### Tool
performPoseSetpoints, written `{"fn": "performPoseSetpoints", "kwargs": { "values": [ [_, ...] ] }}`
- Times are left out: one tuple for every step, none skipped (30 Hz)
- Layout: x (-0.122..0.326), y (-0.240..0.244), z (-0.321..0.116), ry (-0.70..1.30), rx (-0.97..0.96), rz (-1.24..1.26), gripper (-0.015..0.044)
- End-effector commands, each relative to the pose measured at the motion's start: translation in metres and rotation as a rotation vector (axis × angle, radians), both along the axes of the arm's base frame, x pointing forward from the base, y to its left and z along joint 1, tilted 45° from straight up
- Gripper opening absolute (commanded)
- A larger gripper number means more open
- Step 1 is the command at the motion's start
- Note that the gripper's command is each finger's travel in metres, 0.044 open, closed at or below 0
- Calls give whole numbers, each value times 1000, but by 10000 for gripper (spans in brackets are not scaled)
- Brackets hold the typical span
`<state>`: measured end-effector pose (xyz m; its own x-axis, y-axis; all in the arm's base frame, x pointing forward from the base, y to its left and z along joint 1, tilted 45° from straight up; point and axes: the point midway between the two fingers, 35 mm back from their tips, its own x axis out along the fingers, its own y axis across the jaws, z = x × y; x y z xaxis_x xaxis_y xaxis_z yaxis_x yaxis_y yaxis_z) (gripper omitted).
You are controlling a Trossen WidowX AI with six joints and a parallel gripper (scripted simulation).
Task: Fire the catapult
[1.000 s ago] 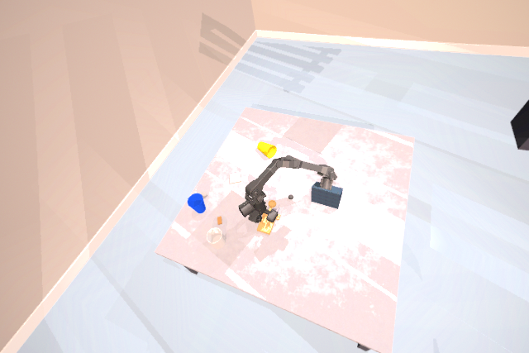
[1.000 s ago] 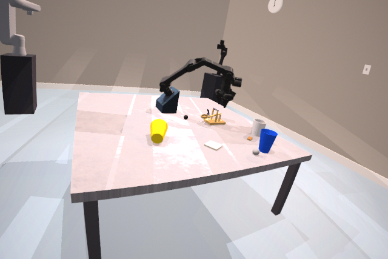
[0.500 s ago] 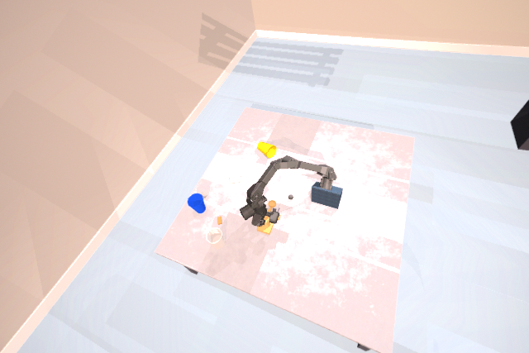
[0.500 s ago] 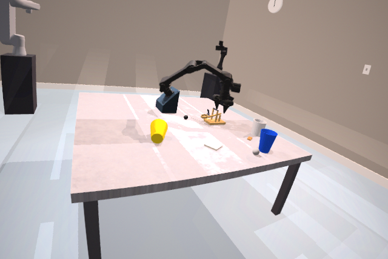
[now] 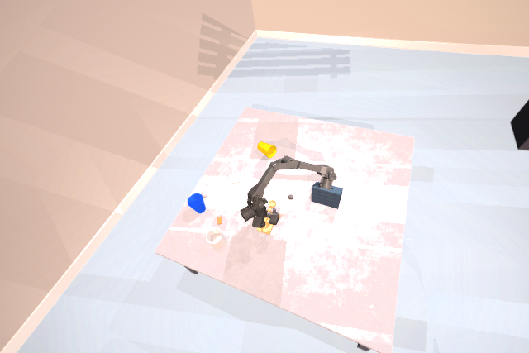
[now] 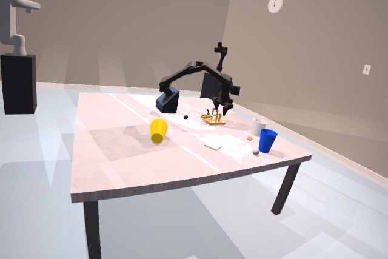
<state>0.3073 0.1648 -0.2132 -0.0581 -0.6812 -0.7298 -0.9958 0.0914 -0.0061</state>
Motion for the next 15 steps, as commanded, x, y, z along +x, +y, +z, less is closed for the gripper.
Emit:
{"fn": "performPoseSetpoints", "kwargs": {
  "values": [
    [-1,-7,-6,4,-6,4,440],
    [-1,-8,-7,4,-6,4,440],
    [-1,-10,-8,4,-6,4,440],
    [-1,-11,-9,4,-6,4,440],
    [-1,-12,-11,4,-6,4,440],
    [-1,-13,-12,4,-7,4,440],
    [-1,-14,-13,4,-7,4,440],
    [-2,-15,-14,4,-7,4,440],
    [-2,-16,-15,4,-7,4,440],
    [-2,-18,-16,4,-7,4,440],
    [-2,-19,-17,4,-7,4,440],
    [-2,-20,-19,4,-7,4,440],
    [-2,-21,-20,4,-7,4,440],
    [-3,-22,-21,4,-7,4,440],
    [-3,-23,-22,4,-7,4,440]
  ]
}}
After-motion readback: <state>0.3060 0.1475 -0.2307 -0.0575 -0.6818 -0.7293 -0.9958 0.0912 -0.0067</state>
